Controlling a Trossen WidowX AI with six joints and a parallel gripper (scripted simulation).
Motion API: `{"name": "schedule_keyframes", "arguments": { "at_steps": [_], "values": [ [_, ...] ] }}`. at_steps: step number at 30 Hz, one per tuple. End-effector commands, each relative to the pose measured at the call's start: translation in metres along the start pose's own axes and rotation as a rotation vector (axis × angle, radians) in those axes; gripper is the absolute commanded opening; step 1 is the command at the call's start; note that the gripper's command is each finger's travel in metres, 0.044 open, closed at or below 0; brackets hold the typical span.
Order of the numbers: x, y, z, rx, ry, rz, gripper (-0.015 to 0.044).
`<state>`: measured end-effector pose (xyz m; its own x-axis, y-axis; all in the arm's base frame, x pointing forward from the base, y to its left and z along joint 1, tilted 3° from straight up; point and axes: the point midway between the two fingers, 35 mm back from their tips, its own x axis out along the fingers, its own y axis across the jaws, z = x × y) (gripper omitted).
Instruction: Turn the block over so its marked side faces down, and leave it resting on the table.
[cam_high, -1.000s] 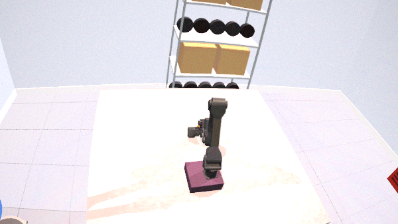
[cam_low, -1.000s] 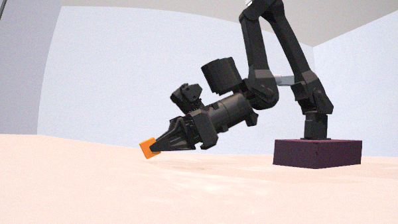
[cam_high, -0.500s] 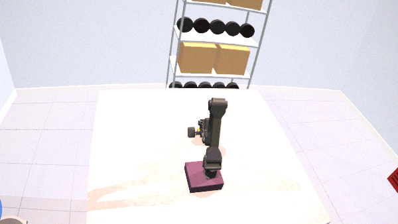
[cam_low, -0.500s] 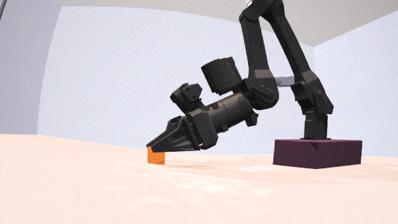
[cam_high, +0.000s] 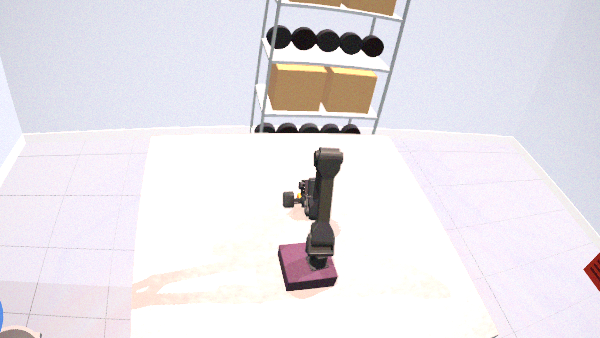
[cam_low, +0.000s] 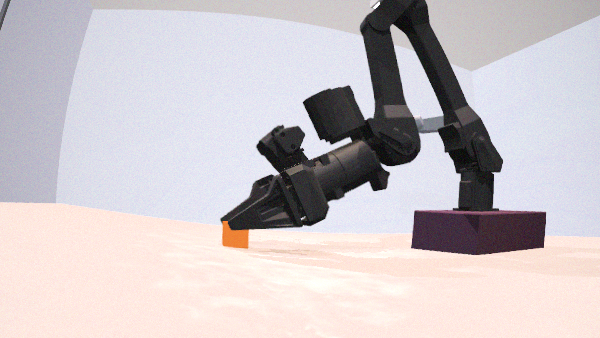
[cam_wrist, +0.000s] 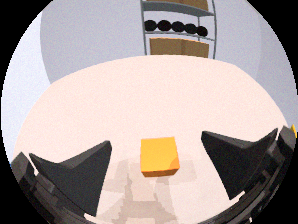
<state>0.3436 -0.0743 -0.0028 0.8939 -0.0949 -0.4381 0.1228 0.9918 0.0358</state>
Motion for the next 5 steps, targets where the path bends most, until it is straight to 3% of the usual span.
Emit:
{"name": "schedule_keyframes", "arguments": {
  "at_steps": [1, 5],
  "values": [
    [-0.0001, 0.0006, 0.0, 0.004, -0.001, 0.004, 0.044],
    [-0.0001, 0.0006, 0.0, 0.004, -0.001, 0.004, 0.044]
  ]
}}
